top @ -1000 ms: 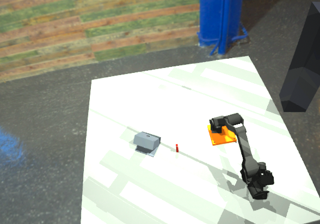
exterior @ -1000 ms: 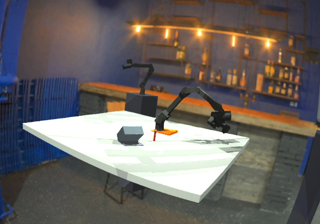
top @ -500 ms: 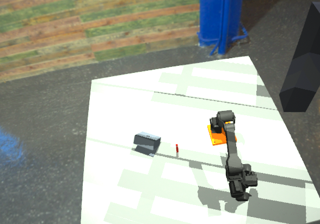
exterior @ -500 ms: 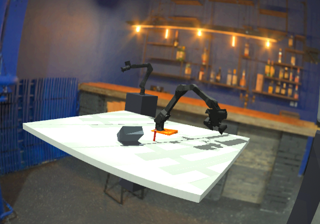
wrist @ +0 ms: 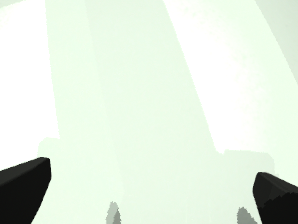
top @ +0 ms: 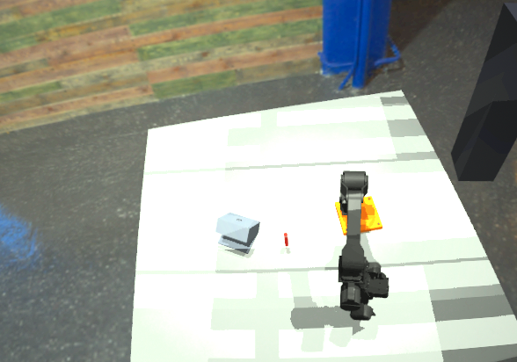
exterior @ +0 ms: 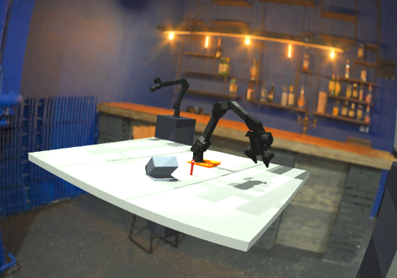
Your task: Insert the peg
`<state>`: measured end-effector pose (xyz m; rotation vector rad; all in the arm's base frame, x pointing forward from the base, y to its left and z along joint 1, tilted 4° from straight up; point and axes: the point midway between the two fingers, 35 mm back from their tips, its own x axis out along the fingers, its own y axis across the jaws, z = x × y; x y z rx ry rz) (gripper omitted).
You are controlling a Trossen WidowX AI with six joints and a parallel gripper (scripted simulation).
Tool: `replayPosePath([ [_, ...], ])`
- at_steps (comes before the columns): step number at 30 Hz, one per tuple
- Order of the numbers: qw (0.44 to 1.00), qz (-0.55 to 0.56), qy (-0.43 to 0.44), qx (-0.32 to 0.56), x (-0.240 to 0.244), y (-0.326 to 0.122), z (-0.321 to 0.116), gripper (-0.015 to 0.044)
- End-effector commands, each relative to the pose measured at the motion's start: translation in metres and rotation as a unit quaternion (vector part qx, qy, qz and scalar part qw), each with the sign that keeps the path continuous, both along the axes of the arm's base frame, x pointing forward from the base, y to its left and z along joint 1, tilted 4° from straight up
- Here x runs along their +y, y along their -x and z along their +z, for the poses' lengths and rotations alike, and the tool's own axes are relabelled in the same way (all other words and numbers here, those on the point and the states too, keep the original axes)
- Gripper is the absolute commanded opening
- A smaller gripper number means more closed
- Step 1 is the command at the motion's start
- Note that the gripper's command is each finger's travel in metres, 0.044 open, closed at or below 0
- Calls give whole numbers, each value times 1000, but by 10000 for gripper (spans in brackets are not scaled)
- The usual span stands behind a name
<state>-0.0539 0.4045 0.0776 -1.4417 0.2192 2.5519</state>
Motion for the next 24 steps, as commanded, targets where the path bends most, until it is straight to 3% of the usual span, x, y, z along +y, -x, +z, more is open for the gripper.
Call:
replayPosePath([
  [1, 1000, -8, -5, -19, -6, -22, 3, 440],
  [24, 991, -53, -10, -126, -57, -146, 18, 440],
])
